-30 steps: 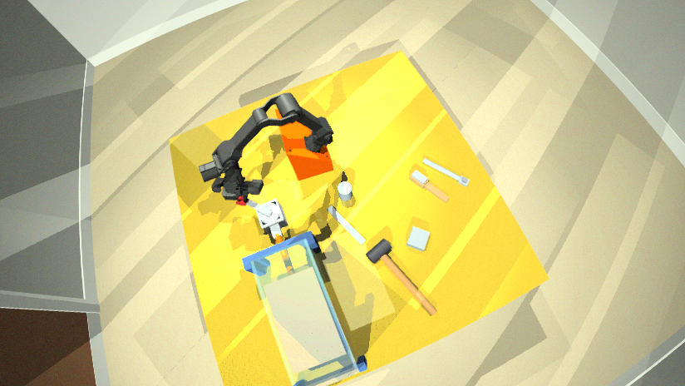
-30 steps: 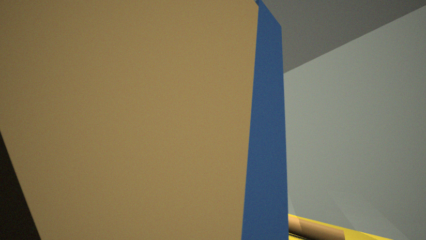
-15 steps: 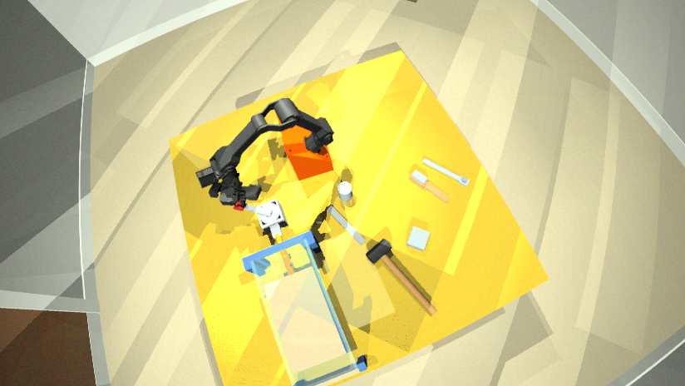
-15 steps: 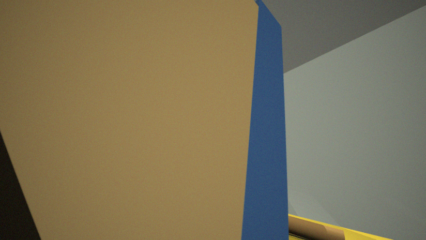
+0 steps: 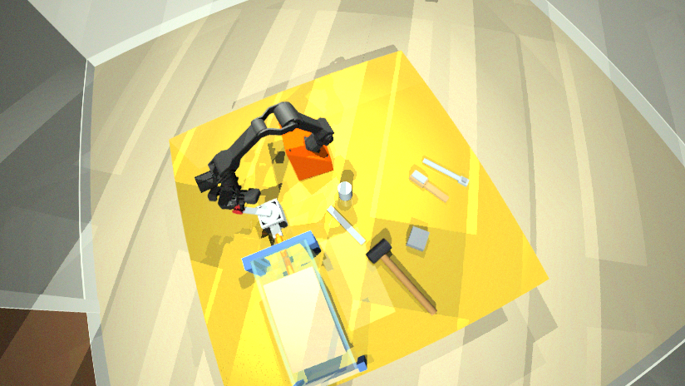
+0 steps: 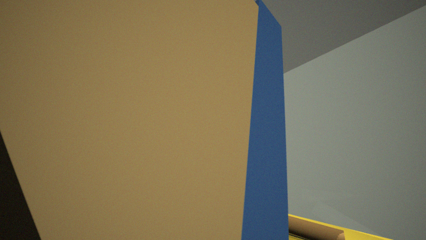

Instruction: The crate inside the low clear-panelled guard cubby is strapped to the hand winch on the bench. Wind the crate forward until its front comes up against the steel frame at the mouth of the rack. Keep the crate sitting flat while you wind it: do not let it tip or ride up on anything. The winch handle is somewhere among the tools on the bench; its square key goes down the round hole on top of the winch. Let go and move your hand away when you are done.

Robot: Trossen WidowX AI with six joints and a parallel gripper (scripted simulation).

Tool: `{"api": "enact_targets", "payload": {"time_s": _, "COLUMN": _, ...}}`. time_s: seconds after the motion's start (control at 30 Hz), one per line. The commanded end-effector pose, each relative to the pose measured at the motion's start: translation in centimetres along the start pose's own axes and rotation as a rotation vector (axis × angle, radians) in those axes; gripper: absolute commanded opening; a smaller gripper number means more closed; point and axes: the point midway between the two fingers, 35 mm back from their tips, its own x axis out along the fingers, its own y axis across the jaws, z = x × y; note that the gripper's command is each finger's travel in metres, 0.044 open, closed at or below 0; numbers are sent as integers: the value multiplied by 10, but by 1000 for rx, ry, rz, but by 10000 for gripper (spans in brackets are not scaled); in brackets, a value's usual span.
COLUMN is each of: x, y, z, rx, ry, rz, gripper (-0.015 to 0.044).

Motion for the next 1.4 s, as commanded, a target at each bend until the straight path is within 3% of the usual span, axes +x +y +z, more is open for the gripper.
{"api": "enact_targets", "payload": {"time_s": 0.0, "x": 9, "y": 2, "z": 12, "rx": -17, "ry": -11, "rz": 9, "gripper": 0}}
{"api": "enact_targets", "payload": {"time_s": 1.37, "x": 27, "y": 20, "z": 52, "rx": -19, "ry": -13, "rz": 12, "gripper": 0}}
